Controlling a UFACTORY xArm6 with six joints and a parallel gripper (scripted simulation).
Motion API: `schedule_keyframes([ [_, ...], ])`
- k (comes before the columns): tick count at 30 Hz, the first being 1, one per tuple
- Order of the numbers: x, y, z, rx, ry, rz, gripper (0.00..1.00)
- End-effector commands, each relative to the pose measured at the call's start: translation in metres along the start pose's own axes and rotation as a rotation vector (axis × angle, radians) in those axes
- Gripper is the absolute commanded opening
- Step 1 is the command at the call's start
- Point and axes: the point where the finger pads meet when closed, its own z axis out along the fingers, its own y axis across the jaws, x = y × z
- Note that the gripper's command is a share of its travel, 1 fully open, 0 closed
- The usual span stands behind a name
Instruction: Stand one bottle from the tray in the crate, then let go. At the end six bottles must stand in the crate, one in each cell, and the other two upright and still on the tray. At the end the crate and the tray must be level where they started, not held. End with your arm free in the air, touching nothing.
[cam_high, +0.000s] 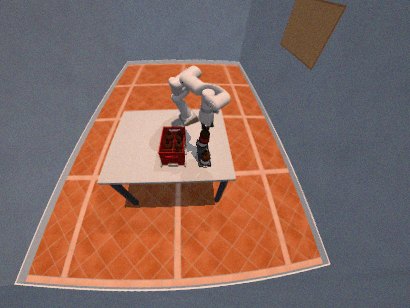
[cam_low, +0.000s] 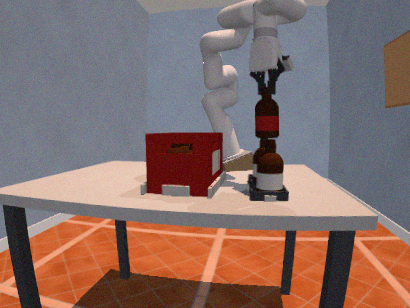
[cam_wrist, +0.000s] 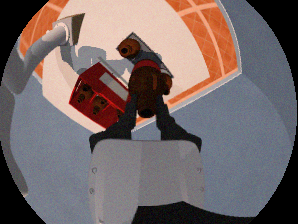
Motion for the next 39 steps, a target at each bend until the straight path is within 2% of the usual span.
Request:
schedule_keyframes([
  [1,0.0,0.0,-0.002,-0.003,-0.001,0.001,0.0],
  [23,0.0,0.0,-0.021,-0.003,-0.001,0.001,0.0],
  [39,0.0,0.0,-0.023,-0.003,-0.001,0.001,0.0],
])
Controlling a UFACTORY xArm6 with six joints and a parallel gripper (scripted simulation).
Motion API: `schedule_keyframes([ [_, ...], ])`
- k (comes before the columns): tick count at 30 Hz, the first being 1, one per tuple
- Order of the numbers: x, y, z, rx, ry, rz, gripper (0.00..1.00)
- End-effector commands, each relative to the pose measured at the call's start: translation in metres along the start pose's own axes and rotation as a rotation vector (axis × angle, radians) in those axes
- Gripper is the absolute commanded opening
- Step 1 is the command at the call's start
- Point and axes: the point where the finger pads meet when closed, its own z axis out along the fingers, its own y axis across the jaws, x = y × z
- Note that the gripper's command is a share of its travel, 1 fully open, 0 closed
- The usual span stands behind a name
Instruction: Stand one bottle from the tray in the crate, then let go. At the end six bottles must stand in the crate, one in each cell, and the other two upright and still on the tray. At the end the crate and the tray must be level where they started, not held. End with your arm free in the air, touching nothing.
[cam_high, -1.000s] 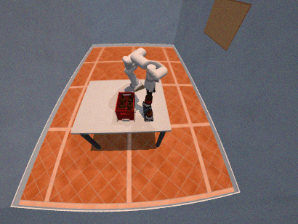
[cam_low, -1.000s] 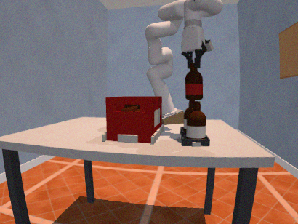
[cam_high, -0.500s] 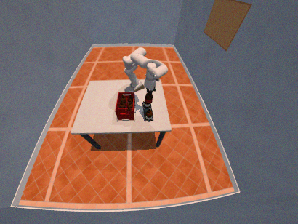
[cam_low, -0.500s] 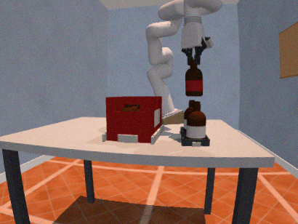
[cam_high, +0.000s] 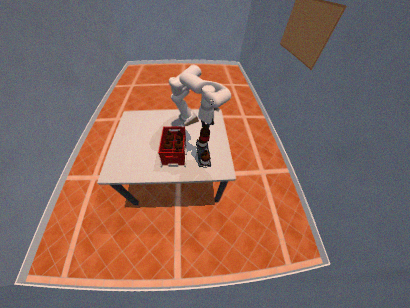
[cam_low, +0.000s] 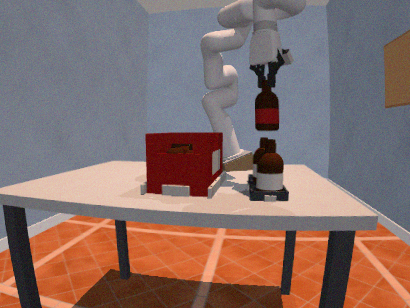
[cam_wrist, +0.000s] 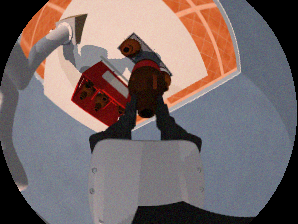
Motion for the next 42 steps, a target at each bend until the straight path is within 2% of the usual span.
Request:
schedule_keyframes([
  [1,-0.0002,0.0002,-0.0016,-0.003,0.0,0.001,0.0],
  [42,-0.0068,-0.0045,-0.0016,-0.003,0.0,0.001,0.0],
])
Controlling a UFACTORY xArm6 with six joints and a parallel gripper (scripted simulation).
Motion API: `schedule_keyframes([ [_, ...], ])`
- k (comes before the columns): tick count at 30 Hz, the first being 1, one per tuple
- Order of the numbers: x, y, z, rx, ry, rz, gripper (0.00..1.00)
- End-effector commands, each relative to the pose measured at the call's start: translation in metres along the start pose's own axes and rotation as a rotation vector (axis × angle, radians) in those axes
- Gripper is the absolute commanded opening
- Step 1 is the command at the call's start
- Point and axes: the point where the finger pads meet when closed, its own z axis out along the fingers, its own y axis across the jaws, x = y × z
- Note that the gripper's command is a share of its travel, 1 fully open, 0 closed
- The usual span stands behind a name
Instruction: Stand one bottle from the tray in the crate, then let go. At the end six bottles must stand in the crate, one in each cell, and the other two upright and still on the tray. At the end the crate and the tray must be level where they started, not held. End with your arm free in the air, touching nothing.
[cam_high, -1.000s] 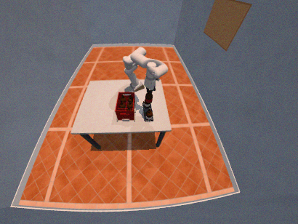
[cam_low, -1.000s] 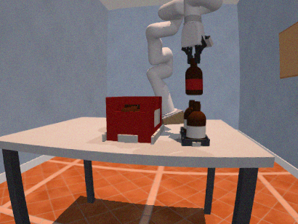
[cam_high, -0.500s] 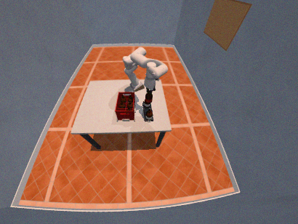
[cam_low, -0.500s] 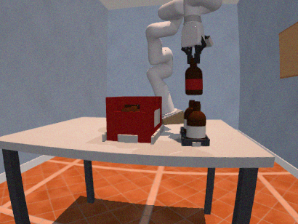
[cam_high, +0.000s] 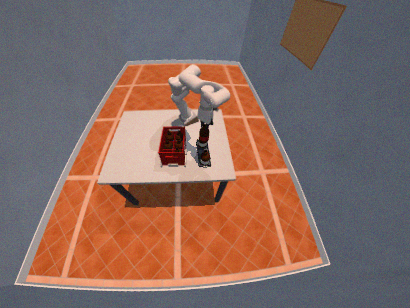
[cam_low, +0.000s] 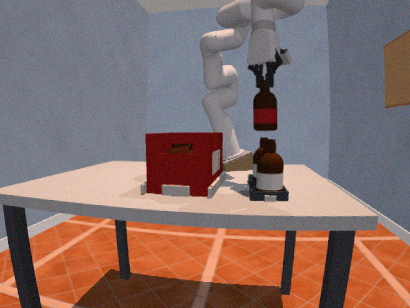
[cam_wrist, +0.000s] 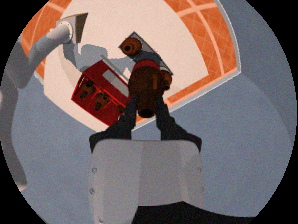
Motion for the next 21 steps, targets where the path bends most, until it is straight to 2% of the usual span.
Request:
schedule_keyframes([
  [1,-0.003,-0.002,-0.001,-0.004,-0.001,0.001,0.0],
  [21,-0.02,-0.014,-0.001,-0.004,-0.001,0.001,0.0],
])
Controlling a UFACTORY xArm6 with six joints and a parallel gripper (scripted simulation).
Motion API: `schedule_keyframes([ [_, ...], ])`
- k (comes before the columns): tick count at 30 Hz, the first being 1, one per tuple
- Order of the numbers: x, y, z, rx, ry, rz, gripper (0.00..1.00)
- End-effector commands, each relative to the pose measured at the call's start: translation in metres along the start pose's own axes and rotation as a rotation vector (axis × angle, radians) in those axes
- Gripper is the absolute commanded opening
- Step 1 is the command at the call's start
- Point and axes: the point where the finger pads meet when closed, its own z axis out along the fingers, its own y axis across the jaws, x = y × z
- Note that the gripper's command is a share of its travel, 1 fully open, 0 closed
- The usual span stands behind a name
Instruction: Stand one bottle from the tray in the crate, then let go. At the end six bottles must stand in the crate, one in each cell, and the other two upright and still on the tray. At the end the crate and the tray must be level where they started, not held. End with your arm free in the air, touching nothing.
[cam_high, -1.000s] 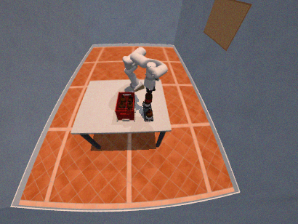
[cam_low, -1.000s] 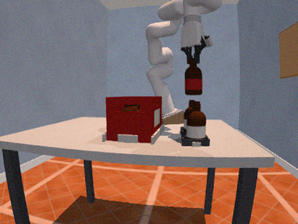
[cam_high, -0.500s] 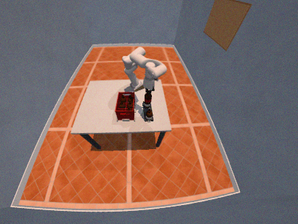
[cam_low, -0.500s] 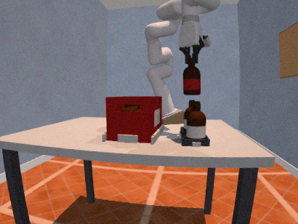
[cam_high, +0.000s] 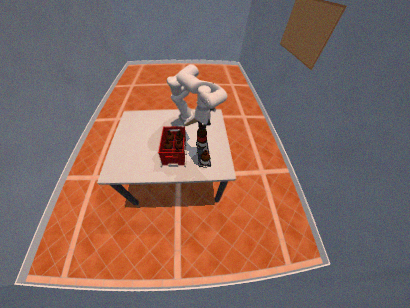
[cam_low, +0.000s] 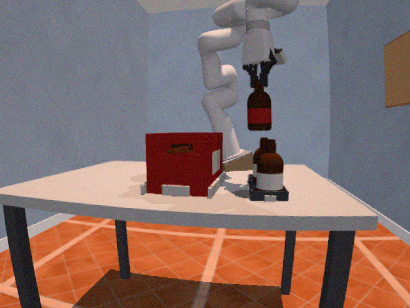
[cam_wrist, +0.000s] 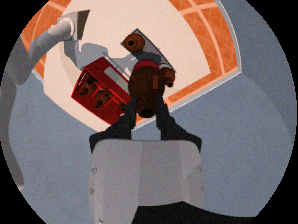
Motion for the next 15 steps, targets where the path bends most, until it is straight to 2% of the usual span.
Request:
schedule_keyframes([
  [1,-0.006,-0.004,-0.001,-0.004,-0.001,0.001,0.0],
  [15,-0.023,-0.016,-0.001,-0.004,-0.001,0.001,0.0],
])
